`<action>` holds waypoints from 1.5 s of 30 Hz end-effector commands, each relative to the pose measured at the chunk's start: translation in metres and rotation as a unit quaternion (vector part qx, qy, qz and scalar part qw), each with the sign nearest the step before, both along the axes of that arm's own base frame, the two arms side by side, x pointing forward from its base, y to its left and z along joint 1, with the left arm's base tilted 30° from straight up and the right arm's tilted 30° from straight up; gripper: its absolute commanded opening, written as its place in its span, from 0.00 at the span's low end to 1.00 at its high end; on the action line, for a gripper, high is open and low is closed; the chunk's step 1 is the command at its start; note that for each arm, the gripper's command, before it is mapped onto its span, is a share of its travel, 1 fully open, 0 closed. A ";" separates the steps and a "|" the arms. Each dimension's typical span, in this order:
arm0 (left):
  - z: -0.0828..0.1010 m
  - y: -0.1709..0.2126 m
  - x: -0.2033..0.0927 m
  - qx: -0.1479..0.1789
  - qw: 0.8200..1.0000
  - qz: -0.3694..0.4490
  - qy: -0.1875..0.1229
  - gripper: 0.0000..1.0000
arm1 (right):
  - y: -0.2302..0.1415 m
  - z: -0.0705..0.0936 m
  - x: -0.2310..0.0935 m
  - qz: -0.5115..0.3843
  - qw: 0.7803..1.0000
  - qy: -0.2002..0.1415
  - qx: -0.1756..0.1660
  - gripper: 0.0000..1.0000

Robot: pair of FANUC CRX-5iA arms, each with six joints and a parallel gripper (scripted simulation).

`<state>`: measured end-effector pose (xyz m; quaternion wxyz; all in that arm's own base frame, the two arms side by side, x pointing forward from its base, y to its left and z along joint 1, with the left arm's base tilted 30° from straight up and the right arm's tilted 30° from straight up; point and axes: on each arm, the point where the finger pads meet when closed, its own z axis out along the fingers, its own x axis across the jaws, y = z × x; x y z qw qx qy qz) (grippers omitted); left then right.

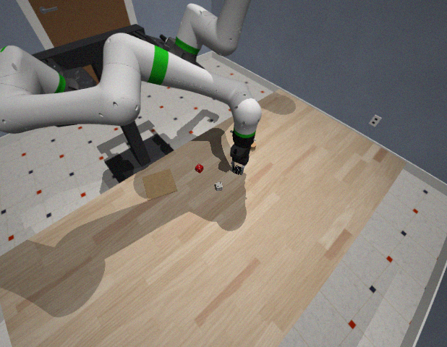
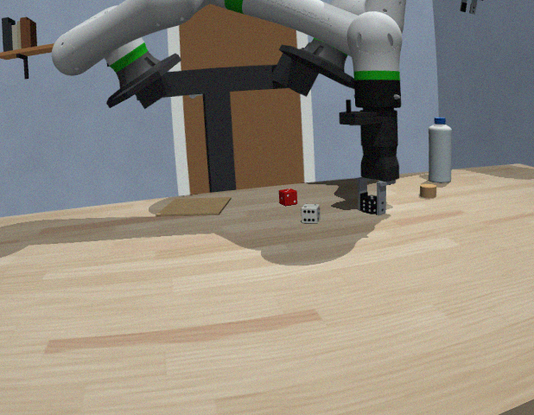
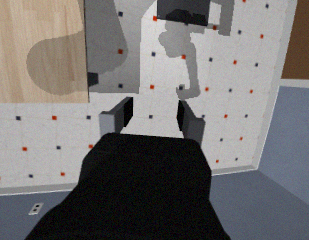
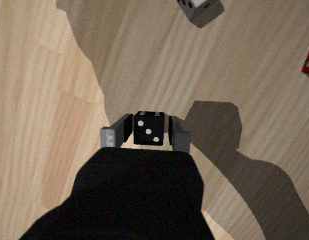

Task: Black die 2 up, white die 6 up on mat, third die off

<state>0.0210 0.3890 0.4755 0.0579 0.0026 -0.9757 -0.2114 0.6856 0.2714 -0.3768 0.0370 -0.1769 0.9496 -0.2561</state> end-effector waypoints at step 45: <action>0.001 0.000 0.000 0.001 1.000 0.000 0.000 1.00 | 0.003 0.004 0.000 0.001 1.000 -0.001 0.001 0.57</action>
